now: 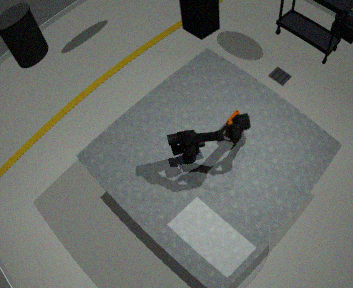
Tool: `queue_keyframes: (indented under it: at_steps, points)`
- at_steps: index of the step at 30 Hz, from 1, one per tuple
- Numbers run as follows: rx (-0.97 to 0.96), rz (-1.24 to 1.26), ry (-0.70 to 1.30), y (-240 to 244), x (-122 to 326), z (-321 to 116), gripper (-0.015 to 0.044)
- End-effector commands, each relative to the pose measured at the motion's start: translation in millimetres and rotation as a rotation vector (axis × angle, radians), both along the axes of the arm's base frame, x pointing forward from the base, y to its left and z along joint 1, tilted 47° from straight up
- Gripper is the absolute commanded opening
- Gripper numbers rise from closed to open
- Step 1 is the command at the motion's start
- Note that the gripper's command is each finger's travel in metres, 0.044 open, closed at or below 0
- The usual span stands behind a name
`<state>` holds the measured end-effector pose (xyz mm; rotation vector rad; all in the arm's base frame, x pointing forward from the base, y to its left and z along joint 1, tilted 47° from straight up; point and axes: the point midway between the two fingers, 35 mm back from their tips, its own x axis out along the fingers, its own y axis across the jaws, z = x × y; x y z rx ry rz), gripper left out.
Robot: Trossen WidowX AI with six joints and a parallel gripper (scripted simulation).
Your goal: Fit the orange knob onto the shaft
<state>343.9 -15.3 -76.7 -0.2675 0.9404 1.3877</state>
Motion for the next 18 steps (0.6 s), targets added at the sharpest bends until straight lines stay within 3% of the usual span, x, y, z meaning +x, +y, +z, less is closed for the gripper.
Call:
queue_keyframes:
  at_steps: [1,18]
  points:
    - [0.005,-0.003,0.001,0.7,-0.1,0.5,0.0000]
    - [0.007,0.012,-0.015,0.9,-0.1,0.4,0.0000]
